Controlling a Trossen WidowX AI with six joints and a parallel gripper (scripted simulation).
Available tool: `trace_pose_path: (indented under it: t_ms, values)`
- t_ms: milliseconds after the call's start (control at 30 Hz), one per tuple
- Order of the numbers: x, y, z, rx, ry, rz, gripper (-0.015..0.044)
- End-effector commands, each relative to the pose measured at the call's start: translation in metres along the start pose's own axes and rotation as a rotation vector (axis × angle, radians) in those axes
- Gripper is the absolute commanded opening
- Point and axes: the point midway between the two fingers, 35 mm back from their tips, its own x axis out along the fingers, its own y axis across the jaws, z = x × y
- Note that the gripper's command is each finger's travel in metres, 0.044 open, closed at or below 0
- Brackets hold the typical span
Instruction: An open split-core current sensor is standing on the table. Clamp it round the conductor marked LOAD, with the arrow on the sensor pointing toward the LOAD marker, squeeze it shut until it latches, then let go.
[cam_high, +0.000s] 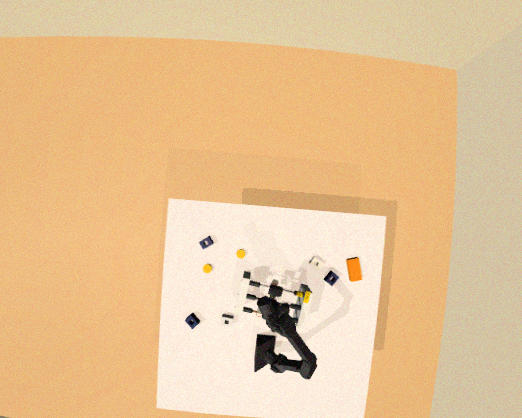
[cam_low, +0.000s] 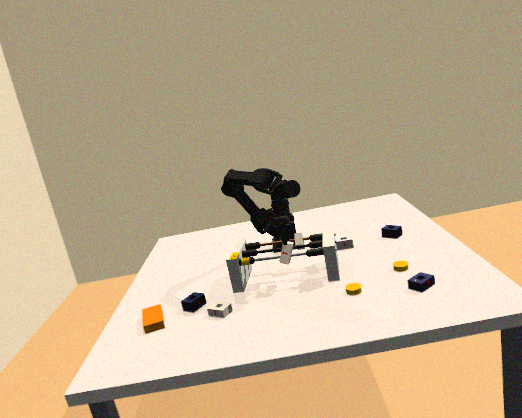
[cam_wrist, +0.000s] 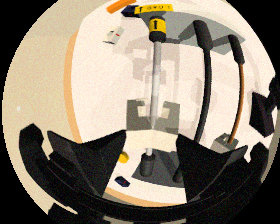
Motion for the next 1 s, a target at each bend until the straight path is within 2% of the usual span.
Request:
trace_pose_path:
  t_ms: [0,967]
  values:
    - [0.0088,-0.0011,0.0017,-0.004,-0.007,0.001,0.0]
    - [0.0095,-0.0003,0.0012,0.001,-0.002,-0.001,0.0]
